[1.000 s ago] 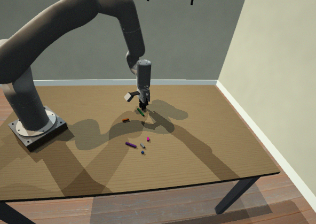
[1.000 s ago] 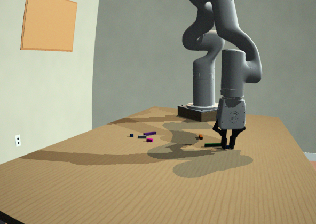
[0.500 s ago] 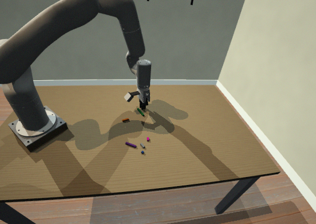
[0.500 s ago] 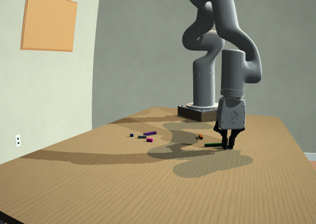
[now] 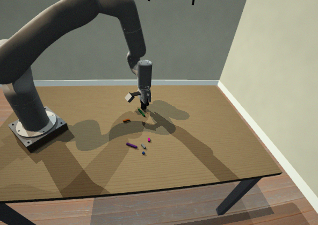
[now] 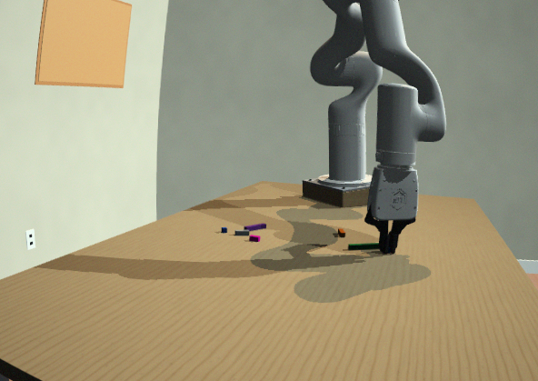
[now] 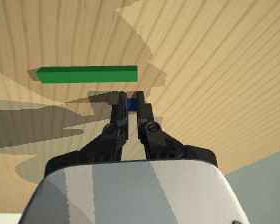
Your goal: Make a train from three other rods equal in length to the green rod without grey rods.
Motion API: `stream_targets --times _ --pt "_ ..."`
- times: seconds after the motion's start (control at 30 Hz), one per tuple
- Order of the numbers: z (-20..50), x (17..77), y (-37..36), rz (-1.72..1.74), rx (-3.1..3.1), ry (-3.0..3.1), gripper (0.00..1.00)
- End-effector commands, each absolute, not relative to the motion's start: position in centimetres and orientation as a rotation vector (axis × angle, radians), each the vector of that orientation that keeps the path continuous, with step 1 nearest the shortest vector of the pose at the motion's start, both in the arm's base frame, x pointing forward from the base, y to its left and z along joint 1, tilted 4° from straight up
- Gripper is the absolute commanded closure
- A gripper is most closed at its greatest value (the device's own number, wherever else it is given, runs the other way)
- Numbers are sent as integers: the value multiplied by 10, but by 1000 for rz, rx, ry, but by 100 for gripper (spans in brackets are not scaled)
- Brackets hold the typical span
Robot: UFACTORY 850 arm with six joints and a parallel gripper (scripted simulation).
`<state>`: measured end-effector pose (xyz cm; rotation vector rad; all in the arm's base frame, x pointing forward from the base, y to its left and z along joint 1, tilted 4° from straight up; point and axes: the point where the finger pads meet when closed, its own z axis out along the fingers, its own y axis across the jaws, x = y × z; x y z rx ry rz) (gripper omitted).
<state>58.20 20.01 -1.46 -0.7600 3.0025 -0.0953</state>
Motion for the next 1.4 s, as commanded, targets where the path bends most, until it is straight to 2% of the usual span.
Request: stream_targets --times 0.0,0.7,1.37 --pt "-14 583 200 -95 -760 3001 96" --pt "-10 583 201 -95 -760 3001 96" --pt "85 577 205 -95 -760 3001 96"
